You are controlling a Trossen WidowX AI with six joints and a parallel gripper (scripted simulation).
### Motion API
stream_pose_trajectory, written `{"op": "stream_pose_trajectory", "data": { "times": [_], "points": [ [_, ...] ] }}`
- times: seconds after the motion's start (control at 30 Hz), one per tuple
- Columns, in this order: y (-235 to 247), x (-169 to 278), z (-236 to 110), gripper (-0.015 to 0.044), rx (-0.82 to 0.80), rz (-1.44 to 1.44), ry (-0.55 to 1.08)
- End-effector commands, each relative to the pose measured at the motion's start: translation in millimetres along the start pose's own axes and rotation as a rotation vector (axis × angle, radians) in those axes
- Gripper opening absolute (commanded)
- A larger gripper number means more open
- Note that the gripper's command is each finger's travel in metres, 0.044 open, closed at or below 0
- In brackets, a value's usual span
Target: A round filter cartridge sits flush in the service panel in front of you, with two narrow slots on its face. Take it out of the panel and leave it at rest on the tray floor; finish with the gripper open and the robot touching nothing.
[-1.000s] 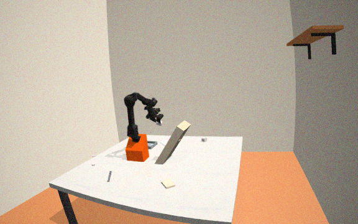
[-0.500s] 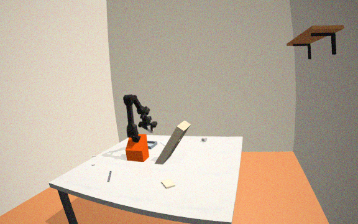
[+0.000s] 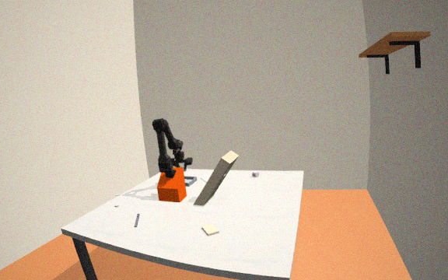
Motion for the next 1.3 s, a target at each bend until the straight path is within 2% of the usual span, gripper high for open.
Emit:
{"op": "stream_pose_trajectory", "data": {
  "times": [0.0, 0.6, 0.77, 1.27],
  "points": [
    [1, 4, 9, 0.0000, -0.008, -0.010, 0.001],
    [-5, 36, 62, 0.0000, -0.009, -0.010, 0.003],
    [-6, 39, 66, 0.0000, -0.009, -0.010, 0.003],
    [-6, 38, 63, 0.0394, -0.001, -0.014, 0.012]
  ]
}}
Point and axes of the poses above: the point midway between the two fingers, 35 mm back from their tips, its own z axis out along the fingers, its own y axis across the jaws, x = y × z, the point moved 5 cm from there along -z, back along the fingers, and after that the axes turned 12 degrees about z, right-handed, at the moved point
